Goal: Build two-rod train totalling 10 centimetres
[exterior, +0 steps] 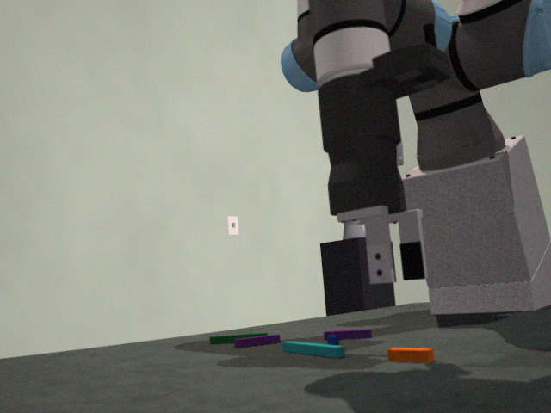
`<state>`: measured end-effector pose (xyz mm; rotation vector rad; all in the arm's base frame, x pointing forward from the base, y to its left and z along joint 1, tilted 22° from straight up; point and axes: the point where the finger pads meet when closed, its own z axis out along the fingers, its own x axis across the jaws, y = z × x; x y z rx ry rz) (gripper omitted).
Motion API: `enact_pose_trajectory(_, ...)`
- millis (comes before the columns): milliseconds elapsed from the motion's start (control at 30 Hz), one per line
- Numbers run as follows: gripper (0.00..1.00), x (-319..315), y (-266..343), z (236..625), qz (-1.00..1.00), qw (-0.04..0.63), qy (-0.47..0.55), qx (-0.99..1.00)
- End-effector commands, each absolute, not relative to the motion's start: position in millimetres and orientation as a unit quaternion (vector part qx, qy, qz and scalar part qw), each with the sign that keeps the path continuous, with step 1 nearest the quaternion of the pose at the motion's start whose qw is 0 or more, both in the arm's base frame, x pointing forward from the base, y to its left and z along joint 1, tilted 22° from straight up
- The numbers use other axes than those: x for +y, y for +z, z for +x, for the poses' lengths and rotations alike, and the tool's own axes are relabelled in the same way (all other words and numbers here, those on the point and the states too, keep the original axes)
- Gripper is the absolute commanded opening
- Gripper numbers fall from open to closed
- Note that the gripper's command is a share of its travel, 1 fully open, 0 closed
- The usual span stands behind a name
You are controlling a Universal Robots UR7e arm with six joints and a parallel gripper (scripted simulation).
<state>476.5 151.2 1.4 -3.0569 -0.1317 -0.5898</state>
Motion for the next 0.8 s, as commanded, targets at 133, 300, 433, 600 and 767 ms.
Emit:
enact_pose_trajectory(133,1.0,153.1,2.1,476.5,-0.981,0.014,-0.19,-0.035)
enact_pose_trajectory(300,0.54,153.1,2.1,476.5,-0.981,0.014,-0.19,-0.035)
enact_pose_trajectory(433,0.54,153.1,2.1,476.5,-0.981,0.014,-0.19,-0.035)
enact_pose_trajectory(600,0.54,153.1,2.1,476.5,-0.981,0.014,-0.19,-0.035)
enact_pose_trajectory(767,0.54,153.1,2.1,476.5,-0.981,0.014,-0.19,-0.035)
